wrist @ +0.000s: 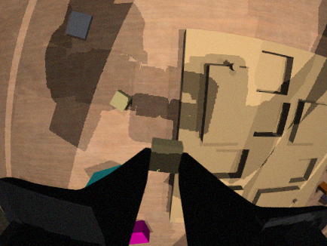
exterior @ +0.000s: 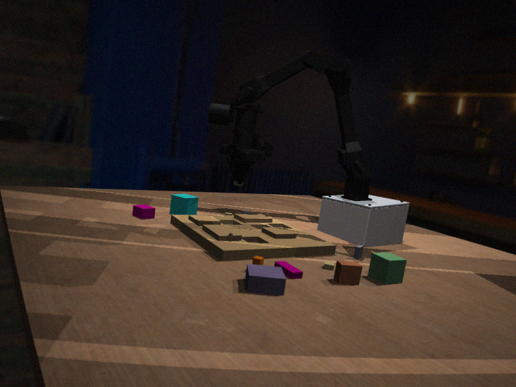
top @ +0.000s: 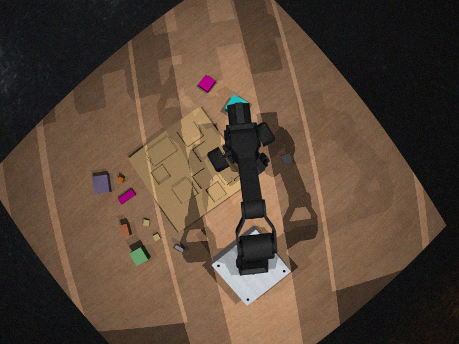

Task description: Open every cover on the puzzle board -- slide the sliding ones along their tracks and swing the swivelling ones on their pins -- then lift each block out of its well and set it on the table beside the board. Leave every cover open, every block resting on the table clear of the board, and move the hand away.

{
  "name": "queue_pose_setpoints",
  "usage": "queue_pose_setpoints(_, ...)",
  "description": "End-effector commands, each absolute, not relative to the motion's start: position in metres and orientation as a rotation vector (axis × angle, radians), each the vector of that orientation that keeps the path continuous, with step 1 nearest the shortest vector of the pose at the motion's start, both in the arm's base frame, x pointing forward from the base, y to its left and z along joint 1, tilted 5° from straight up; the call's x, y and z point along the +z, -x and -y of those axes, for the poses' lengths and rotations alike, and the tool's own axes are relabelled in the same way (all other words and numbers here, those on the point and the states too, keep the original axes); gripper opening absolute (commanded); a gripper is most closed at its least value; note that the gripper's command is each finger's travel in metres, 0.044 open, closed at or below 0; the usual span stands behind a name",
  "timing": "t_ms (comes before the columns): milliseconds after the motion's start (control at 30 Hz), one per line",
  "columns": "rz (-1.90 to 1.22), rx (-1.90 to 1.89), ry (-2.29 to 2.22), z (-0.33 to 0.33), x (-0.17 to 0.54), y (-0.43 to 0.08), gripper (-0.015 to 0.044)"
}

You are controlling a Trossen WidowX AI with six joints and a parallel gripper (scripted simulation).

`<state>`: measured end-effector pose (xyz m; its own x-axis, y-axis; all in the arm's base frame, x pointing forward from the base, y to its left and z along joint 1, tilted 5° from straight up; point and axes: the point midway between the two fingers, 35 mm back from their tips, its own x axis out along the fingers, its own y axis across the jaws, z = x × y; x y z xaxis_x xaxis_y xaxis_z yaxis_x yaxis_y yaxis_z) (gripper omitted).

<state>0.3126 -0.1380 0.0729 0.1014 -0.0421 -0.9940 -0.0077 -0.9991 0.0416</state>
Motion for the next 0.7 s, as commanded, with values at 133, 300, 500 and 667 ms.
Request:
queue_pose_setpoints(133, 0.051, -2.085, -2.314, 0.161, 0.072, -0.293, 0.008)
queue_pose_setpoints(300, 0.052, -2.084, -2.312, 0.175, 0.071, -0.279, 0.008)
queue_pose_setpoints(500, 0.054, -2.084, -2.31, 0.19, 0.07, -0.261, 0.008)
queue_pose_setpoints(667, 0.056, -2.083, -2.309, 0.201, 0.069, -0.246, 0.008)
